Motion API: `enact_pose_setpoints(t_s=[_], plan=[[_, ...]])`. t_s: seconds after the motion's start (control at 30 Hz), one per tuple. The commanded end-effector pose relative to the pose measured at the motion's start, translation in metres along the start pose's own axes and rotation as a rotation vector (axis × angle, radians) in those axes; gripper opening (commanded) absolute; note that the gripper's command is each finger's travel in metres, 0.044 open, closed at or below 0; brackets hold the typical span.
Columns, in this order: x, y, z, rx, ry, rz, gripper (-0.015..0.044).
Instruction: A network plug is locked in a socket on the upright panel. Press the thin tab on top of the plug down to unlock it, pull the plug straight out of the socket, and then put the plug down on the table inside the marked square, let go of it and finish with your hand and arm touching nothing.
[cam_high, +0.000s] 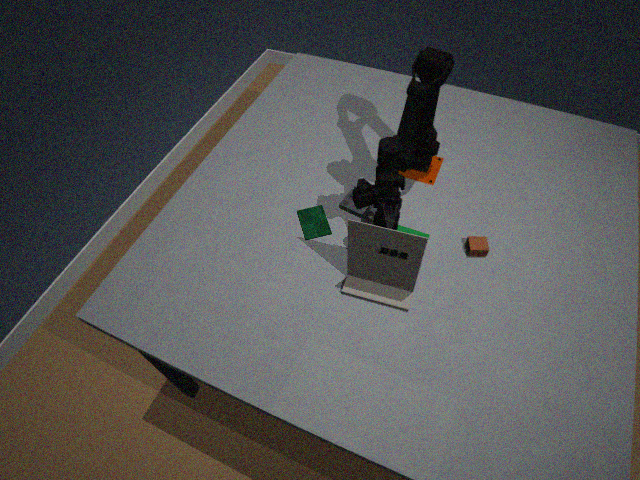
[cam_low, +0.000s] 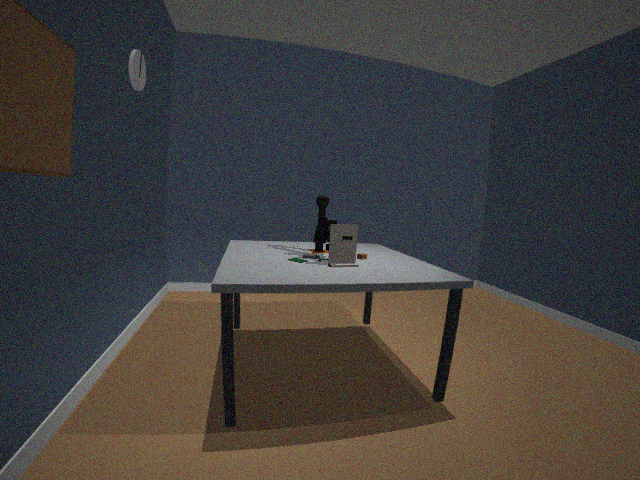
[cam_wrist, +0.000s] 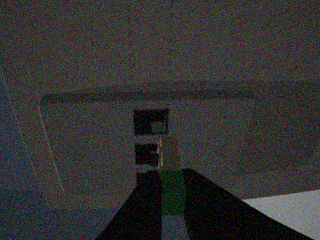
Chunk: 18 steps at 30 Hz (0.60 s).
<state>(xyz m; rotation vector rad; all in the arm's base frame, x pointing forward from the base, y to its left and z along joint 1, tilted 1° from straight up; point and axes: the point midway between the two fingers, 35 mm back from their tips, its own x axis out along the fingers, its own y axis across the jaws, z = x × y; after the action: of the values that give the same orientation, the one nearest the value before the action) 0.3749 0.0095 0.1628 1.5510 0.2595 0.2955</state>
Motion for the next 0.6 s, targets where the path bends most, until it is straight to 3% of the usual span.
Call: enact_pose_setpoints(t_s=[0.0, 0.57], plan=[[-0.004, 0.001, -0.001, 0.001, 0.003, 0.003, 0.0000], [-0.014, 0.001, -0.003, 0.001, 0.003, 0.002, 0.0000]])
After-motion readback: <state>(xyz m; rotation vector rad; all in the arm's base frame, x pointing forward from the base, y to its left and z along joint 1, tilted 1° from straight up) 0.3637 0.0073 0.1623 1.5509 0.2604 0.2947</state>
